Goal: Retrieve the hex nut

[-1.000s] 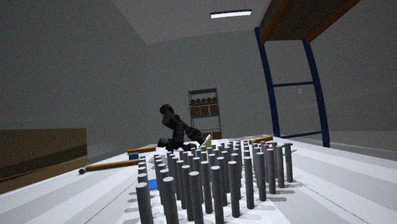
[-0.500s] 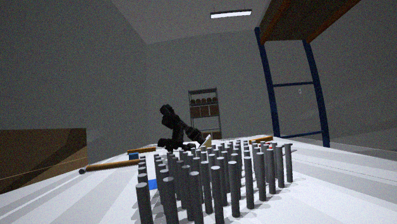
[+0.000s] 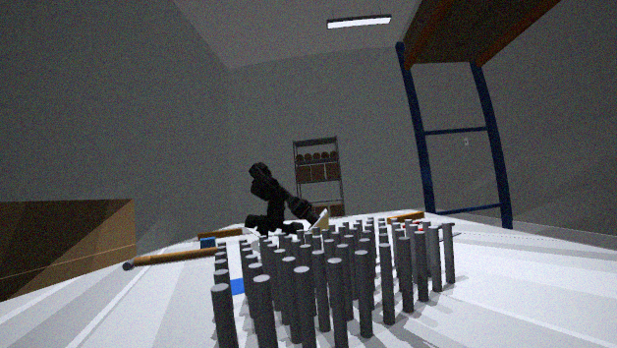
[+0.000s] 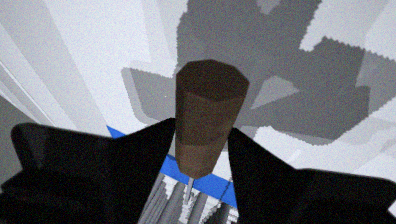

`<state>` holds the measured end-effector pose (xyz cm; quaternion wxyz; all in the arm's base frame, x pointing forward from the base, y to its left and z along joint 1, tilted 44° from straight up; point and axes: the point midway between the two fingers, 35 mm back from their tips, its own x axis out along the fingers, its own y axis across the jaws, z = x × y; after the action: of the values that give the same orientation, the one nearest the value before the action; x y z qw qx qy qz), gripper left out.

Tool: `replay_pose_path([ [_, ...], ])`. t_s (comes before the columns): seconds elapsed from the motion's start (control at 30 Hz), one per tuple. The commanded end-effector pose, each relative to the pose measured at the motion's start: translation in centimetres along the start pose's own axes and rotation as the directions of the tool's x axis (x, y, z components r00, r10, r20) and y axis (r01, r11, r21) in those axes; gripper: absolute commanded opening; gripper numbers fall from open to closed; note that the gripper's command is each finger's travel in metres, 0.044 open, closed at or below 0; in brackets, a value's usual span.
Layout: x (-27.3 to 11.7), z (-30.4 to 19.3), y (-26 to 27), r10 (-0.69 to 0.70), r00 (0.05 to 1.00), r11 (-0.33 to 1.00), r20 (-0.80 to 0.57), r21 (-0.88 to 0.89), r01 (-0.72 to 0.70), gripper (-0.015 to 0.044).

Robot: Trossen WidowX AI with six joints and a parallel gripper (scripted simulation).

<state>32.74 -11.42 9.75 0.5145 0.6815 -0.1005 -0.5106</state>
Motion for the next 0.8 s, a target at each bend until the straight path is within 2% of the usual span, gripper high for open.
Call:
replay_pose_path([
  [0.0, -0.1, 0.2, -0.2, -0.005, 1.000, 1.000, -0.005, -0.005, 0.005, 0.0000],
  [0.77, -0.7, 1.4, -0.2, -0.005, 1.000, 1.000, -0.005, -0.005, 0.005, 0.0000],
])
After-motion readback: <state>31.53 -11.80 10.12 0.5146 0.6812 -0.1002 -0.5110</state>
